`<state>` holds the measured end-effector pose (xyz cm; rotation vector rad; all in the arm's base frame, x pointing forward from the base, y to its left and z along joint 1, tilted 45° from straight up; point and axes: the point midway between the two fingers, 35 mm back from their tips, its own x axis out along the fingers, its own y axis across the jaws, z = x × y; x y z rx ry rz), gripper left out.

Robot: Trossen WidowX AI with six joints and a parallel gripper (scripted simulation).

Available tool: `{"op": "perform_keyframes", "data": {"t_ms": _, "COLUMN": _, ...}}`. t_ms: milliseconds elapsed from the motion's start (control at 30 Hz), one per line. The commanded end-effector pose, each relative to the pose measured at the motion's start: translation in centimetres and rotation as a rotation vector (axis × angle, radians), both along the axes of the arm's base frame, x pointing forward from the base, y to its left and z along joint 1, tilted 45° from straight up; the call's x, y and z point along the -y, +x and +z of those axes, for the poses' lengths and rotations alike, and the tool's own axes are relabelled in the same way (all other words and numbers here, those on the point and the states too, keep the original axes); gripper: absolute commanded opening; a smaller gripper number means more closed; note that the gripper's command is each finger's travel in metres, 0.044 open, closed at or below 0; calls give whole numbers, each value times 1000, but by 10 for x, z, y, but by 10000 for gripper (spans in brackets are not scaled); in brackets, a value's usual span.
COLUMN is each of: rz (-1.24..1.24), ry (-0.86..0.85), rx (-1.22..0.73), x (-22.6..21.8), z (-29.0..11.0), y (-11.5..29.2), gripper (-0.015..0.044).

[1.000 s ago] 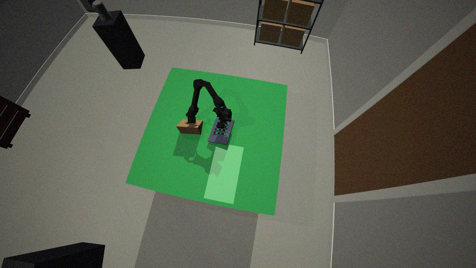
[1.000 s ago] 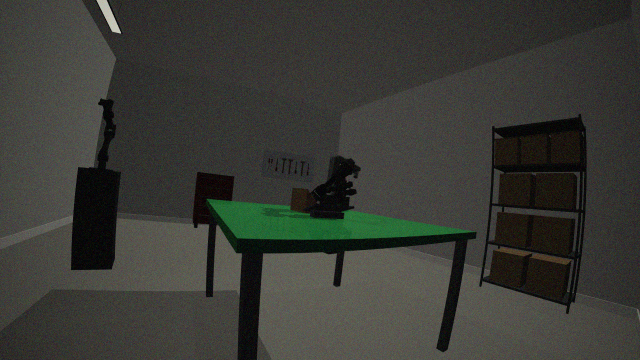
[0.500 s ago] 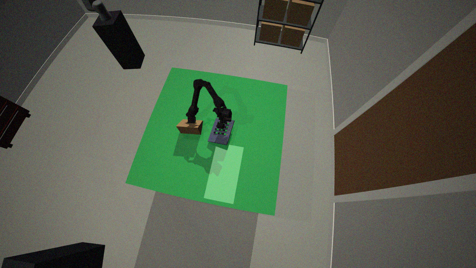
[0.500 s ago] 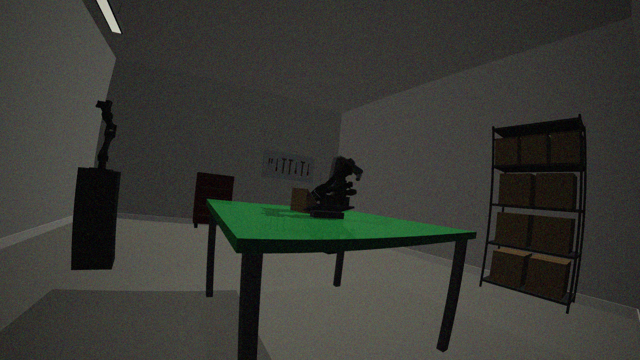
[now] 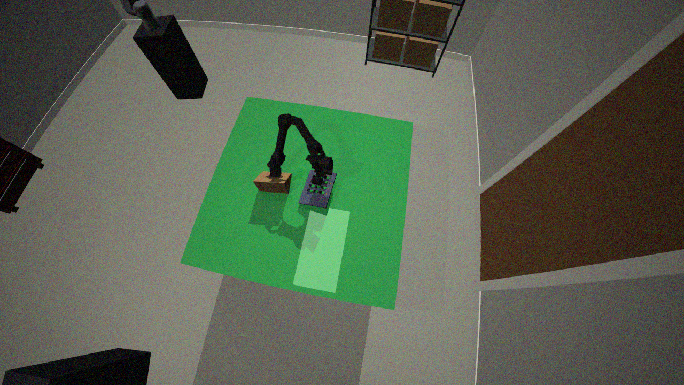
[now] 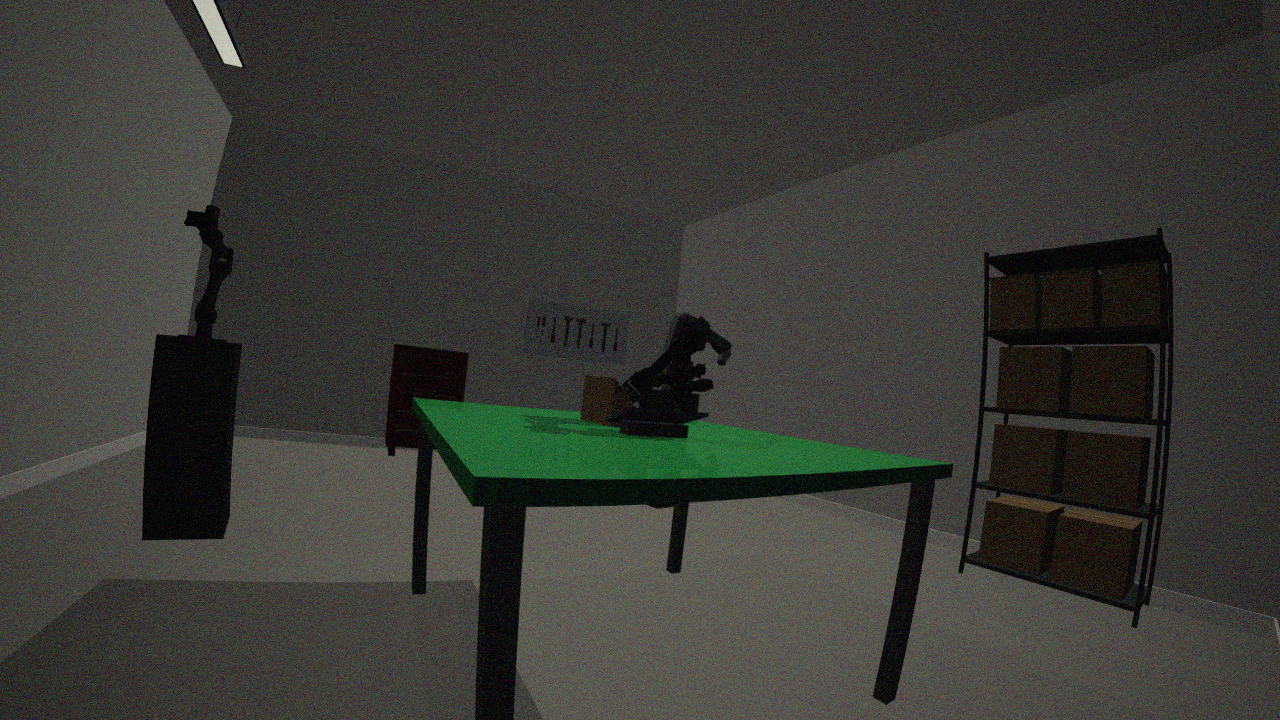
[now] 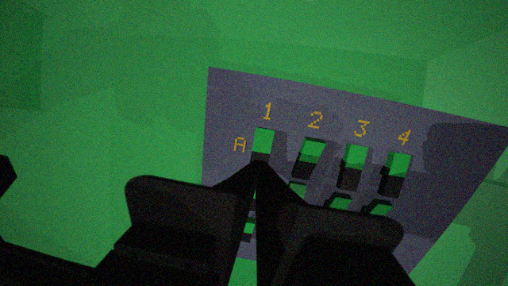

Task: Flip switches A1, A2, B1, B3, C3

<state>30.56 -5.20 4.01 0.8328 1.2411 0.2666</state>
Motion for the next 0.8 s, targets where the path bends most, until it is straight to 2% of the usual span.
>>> {"op": "perform_keyframes", "data": {"t_ms": 0, "rz": -3, "ry": 4, "rx": 0, "x": -1, "z": -1, "y": 1, "gripper": 0}}
{"op": "perform_keyframes", "data": {"t_ms": 667, "rz": -3, "ry": 4, "rx": 0, "x": -2, "z": -2, "y": 2, "gripper": 0}}
{"op": "perform_keyframes", "data": {"t_ms": 767, "rz": 5, "ry": 0, "rx": -8, "x": 14, "z": 14, "y": -5, "gripper": 0}}
